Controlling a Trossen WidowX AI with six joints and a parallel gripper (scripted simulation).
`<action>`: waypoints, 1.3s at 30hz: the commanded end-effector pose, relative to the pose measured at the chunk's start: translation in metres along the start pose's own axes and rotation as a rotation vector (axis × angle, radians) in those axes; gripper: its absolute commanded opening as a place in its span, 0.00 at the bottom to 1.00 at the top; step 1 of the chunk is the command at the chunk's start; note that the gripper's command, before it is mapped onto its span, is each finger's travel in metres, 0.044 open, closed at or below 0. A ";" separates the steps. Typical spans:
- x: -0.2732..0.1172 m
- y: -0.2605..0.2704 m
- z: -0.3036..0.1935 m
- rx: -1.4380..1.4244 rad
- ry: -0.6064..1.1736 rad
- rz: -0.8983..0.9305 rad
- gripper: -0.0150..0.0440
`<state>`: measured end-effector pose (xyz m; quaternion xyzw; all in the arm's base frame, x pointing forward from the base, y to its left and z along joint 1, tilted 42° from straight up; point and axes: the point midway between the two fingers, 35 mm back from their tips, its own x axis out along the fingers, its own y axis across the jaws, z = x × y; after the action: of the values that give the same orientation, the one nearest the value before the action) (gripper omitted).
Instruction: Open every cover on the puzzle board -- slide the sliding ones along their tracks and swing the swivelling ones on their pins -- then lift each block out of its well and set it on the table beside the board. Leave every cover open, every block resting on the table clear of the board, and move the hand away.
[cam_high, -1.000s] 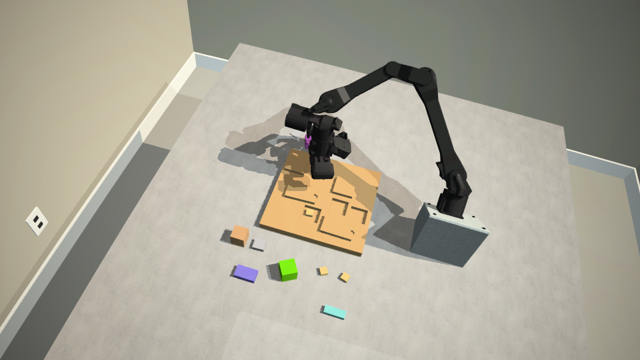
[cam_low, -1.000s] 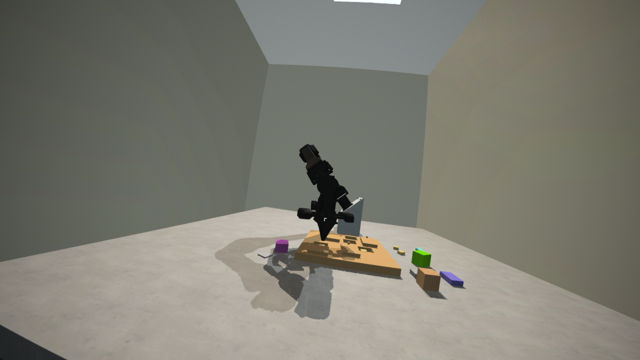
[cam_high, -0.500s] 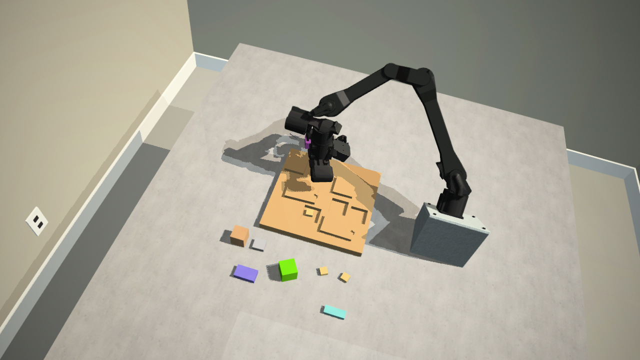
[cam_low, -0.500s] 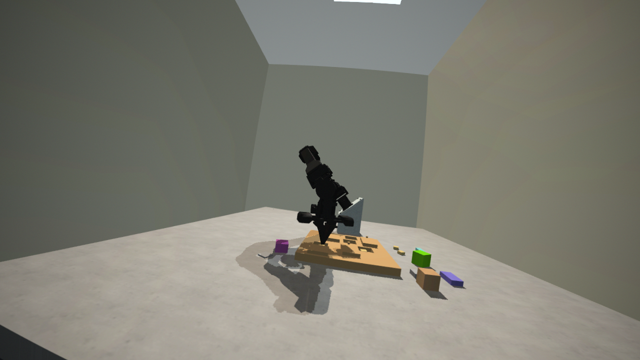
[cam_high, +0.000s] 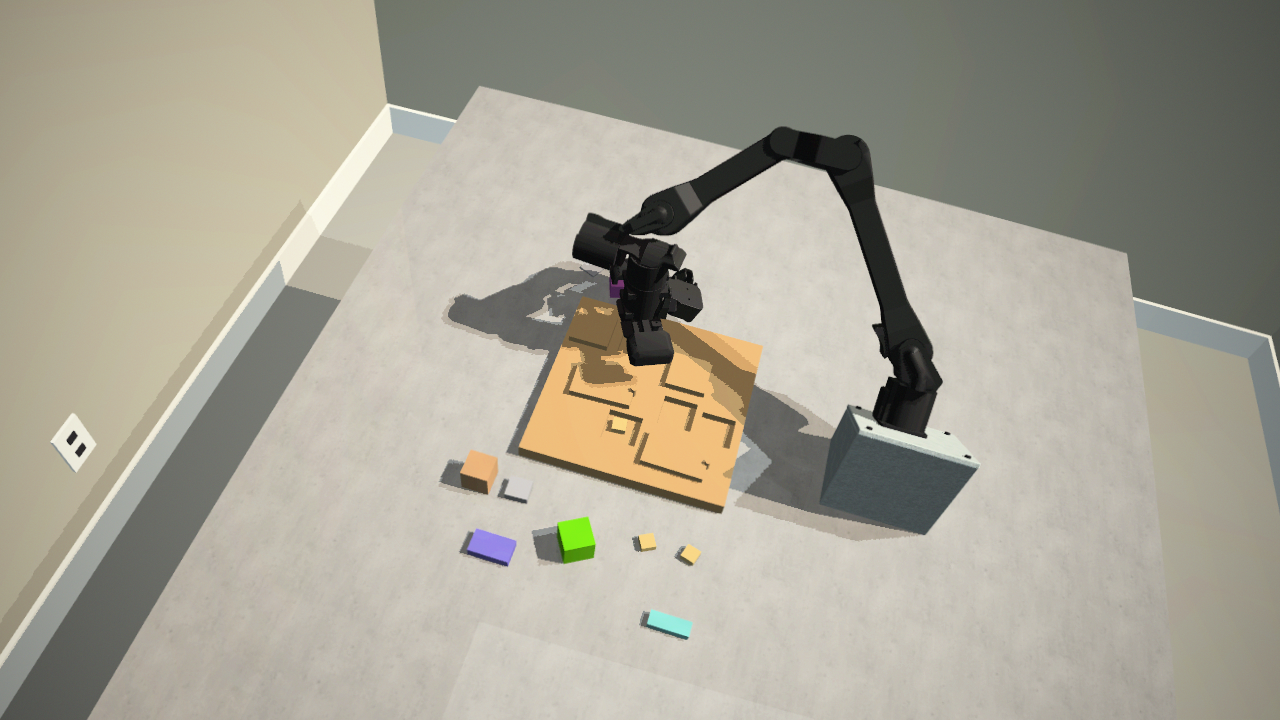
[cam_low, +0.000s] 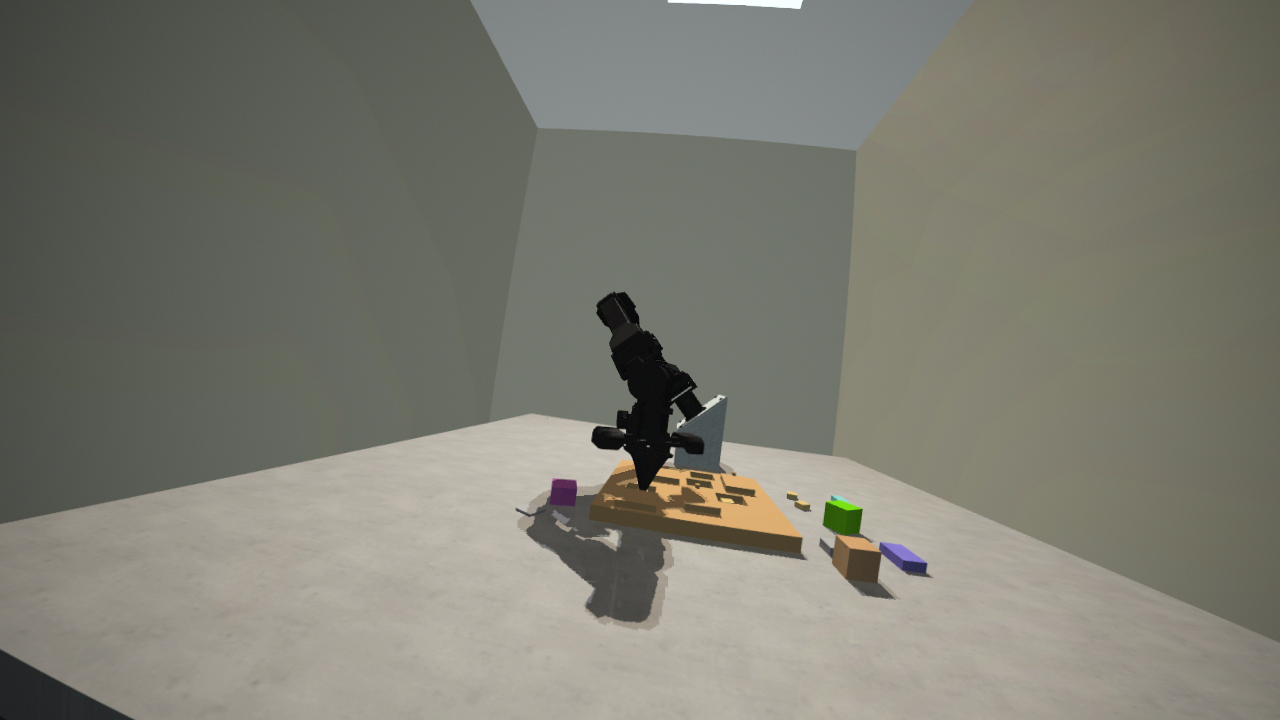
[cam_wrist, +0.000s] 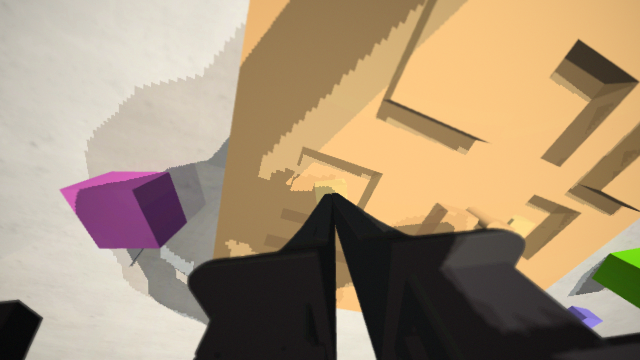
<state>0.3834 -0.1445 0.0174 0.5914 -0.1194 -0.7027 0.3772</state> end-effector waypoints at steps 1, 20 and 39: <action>0.001 0.001 0.002 -0.174 -0.004 0.001 0.25; 0.002 0.001 0.003 -2.048 -0.004 -0.003 0.25; 0.002 0.001 0.004 -3.291 -0.002 -0.006 0.25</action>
<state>0.3815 -0.1451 0.0177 -0.1769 0.6325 -0.3299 0.6781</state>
